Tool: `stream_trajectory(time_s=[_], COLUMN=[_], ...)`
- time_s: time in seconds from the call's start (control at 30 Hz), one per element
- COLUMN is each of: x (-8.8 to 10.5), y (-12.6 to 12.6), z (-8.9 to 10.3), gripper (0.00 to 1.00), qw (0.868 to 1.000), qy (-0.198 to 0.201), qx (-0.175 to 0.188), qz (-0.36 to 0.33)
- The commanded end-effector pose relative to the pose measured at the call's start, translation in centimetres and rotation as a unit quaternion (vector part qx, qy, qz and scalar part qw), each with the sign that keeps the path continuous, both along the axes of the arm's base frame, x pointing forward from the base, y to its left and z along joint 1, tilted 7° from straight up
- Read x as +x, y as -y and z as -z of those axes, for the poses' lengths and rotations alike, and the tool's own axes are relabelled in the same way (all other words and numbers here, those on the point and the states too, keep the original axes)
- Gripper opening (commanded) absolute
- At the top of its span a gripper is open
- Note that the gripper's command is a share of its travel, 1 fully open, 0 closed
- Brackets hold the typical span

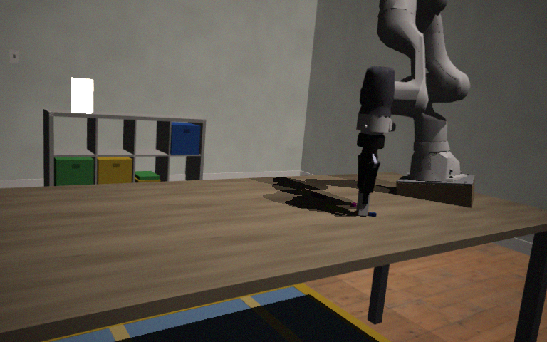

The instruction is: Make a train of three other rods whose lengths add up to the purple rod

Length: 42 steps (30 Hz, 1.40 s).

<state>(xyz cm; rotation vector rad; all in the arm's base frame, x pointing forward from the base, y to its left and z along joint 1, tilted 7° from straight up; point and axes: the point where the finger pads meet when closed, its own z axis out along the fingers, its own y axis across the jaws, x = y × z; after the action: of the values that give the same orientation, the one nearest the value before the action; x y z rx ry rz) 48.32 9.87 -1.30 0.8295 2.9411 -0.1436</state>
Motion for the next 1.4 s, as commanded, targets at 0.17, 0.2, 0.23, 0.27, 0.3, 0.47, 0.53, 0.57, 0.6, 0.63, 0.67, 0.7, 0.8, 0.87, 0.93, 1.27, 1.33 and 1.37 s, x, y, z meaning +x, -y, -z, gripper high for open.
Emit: stream_trajectory(time_s=[0.17, 0.2, 0.23, 0.27, 0.3, 0.47, 0.53, 0.57, 0.6, 0.63, 0.67, 0.7, 0.8, 0.87, 0.93, 1.27, 1.33, 1.37], x=[0.13, 0.13, 0.13, 0.13, 0.13, 0.13, 0.13, 0.13, 0.13, 0.13, 0.13, 0.13, 0.13, 0.13, 0.13, 0.13, 0.13, 0.12], y=[0.01, 0.01, 0.01, 0.01, 0.01, 0.01, 0.01, 0.01, 0.01, 0.01, 0.01, 0.01, 0.01, 0.01, 0.01, 0.01, 0.01, 0.0], z=[0.03, 0.03, 0.03, 0.03, 0.03, 0.03, 0.03, 0.03, 0.03, 0.03, 0.03, 0.03, 0.03, 0.03, 0.03, 0.01, 0.01, -0.05], gripper=[0.03, 0.03, 0.03, 0.03, 0.03, 0.05, 0.05, 0.08, 0.08, 0.08, 0.1, 0.1, 0.1, 0.12, 0.15, 0.15, 0.15, 0.15], qw=[1.0, 1.0, 1.0, 1.0, 1.0, 1.0, 1.0, 1.0, 1.0, 1.0, 1.0, 1.0, 1.0, 1.0, 1.0, 1.0, 1.0, 1.0], qy=[0.001, 0.001, 0.001, 0.001, 0.001, 0.001, 0.001, 0.001, 0.001, 0.001, 0.001, 0.001, 0.001, 0.001, 0.001, 0.001, 0.001, 0.001], qx=[0.0, 0.0, 0.0, 0.0, 0.0, 0.0, 0.0, 0.0, 0.0, 0.0, 0.0, 0.0, 0.0, 0.0, 0.0, 0.0, 0.0, 0.0], qz=[0.003, 0.003, 0.003, 0.003, 0.003, 0.003, 0.003, 0.003, 0.003, 0.003, 0.003, 0.003, 0.003, 0.003, 0.003, 0.003, 0.003, 0.003])
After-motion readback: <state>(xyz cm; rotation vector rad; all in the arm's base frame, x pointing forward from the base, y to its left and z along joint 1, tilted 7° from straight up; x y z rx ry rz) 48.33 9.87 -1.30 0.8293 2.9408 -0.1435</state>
